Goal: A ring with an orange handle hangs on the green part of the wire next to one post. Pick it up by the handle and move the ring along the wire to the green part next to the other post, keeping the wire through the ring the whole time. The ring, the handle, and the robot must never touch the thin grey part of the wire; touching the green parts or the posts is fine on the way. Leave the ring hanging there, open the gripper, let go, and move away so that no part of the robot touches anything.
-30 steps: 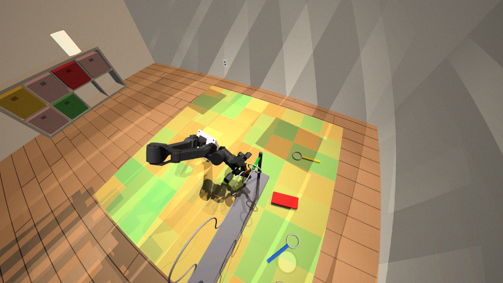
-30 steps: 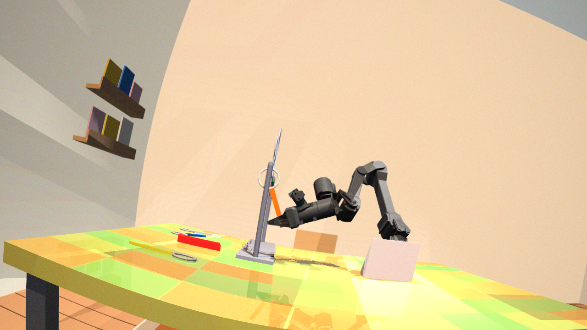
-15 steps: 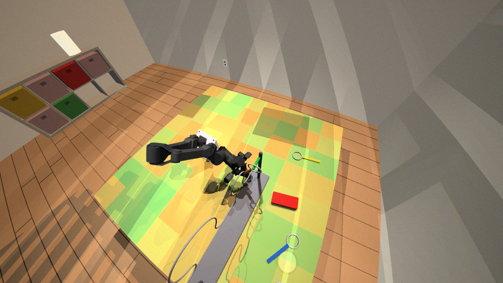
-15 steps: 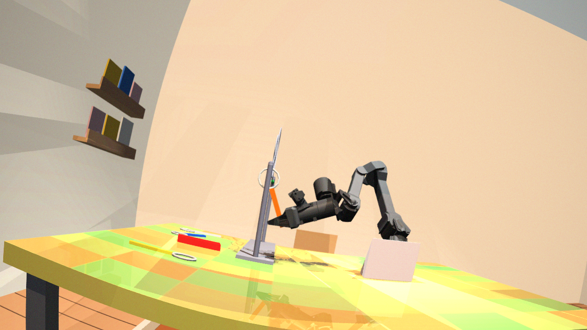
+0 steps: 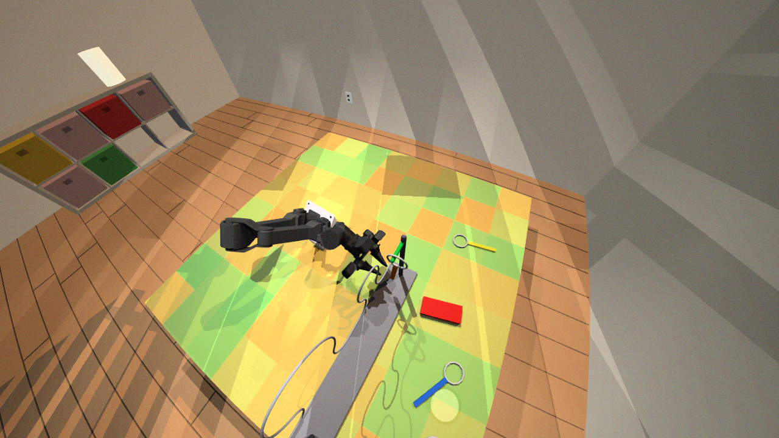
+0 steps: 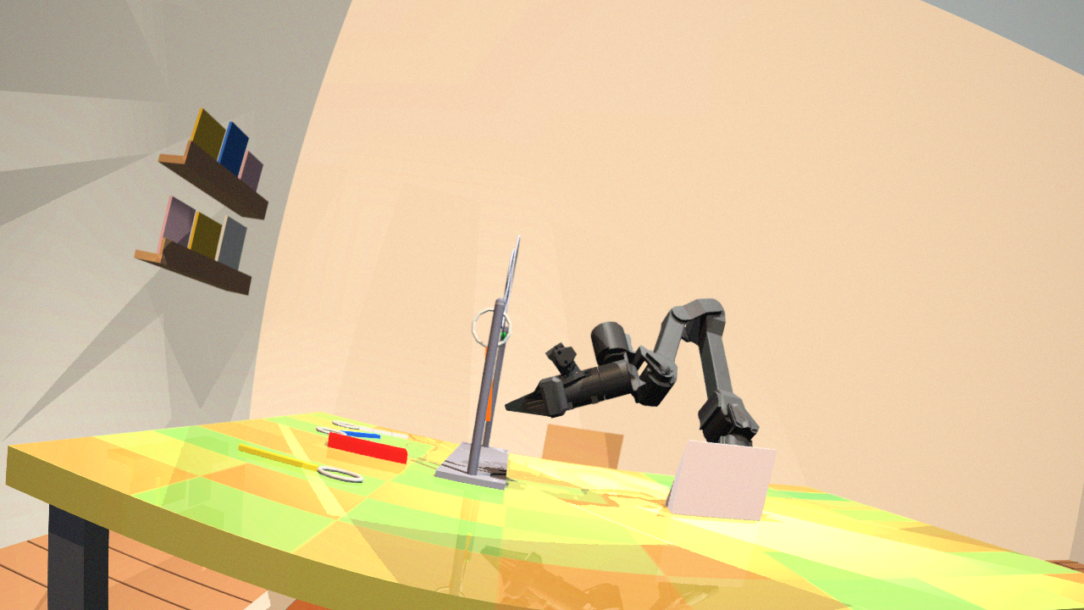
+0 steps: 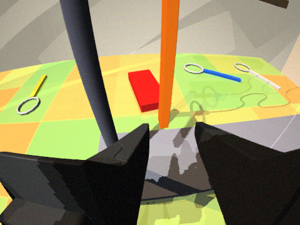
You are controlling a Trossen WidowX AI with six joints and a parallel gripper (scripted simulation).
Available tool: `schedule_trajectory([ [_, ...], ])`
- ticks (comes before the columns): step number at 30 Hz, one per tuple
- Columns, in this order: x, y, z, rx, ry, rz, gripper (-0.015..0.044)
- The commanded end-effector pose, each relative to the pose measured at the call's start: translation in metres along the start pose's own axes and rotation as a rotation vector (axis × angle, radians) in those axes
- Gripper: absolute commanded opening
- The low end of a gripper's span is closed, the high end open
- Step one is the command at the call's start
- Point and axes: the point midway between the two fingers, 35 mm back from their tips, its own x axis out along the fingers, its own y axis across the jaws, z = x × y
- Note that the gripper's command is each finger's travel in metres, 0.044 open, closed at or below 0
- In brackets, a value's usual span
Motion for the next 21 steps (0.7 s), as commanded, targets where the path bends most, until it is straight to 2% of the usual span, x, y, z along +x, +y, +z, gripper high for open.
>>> schedule_trajectory([
  [1,-0.016,0.000,-0.003,0.000,0.006,0.000,0.0160],
  [5,-0.027,0.000,-0.004,-0.001,0.006,0.001,0.0160],
  [21,-0.028,0.000,-0.004,-0.001,0.006,0.001,0.0160],
])
